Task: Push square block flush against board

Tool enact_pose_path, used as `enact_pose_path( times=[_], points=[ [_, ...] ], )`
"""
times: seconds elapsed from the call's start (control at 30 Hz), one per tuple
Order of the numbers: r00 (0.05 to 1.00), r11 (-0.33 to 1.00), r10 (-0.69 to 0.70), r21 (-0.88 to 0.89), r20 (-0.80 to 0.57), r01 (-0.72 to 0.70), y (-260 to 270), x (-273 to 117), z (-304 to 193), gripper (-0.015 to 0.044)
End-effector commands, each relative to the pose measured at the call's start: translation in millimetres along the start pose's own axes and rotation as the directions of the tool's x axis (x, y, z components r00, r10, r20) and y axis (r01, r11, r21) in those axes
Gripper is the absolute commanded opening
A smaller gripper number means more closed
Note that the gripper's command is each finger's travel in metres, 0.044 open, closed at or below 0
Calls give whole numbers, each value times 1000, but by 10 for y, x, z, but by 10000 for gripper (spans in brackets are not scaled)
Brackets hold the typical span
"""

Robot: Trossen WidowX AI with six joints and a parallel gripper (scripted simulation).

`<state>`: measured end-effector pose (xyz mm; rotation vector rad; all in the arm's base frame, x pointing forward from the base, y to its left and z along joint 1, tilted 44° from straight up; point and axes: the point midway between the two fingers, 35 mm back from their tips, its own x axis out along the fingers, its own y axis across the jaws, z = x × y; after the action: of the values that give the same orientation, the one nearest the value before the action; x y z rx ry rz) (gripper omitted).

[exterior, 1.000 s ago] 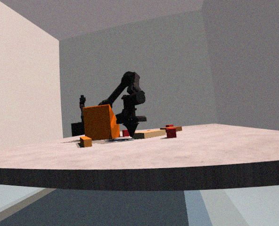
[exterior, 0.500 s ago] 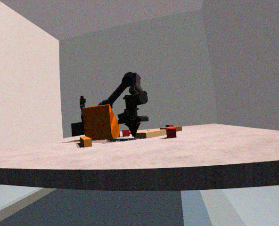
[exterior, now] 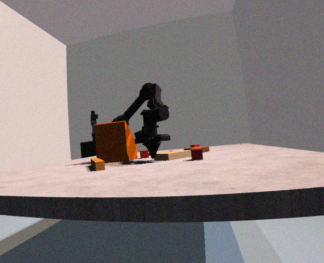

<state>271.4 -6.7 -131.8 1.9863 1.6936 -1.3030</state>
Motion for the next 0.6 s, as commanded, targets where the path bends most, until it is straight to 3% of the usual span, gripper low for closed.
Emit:
enact_pose_path(
  times=[0.0, 0.57],
  points=[
    [1000, 1000, -3, 2, 1, 3, -1, 8, 88, 0],
    [1000, 1000, -6, 1, -1, 6, -8, 19, 367, 0]
  ],
)
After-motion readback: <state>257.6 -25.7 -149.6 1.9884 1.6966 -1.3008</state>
